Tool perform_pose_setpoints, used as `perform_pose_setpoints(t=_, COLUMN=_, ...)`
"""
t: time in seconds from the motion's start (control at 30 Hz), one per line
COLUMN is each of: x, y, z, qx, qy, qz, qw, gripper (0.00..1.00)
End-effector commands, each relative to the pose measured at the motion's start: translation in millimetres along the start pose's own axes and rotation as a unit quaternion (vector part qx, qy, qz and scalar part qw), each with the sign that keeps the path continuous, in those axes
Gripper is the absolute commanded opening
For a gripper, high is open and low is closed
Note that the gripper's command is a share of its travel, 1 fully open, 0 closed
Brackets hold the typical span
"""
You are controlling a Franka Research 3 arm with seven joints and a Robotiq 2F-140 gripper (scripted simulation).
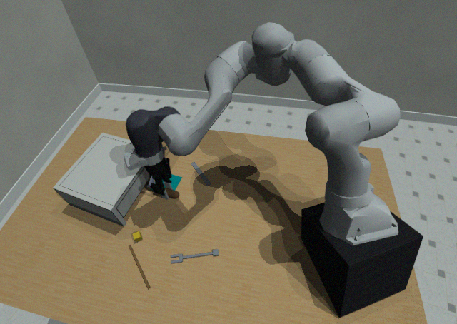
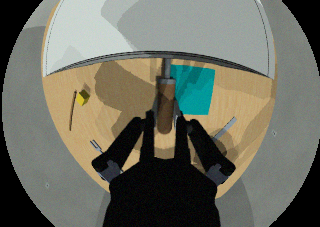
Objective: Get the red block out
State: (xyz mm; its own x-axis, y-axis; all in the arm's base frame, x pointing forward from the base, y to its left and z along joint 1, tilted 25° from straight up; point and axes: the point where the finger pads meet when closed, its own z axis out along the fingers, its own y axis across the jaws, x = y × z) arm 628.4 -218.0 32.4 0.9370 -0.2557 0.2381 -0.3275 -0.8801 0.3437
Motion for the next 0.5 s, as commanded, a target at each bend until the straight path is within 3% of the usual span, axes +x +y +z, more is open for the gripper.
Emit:
perform_pose_setpoints(t=0.0, x=1.2, y=-1.9, z=-2.5, qx=0.002, qy=0.002, qz=-0.003, qw=1.000, gripper=0.00)
perform_pose_setpoints(t=0.47, x=-0.4, y=-1.9, z=-2.5, qx=0.002, qy=0.002, qz=-0.003, qw=1.000, gripper=0.00)
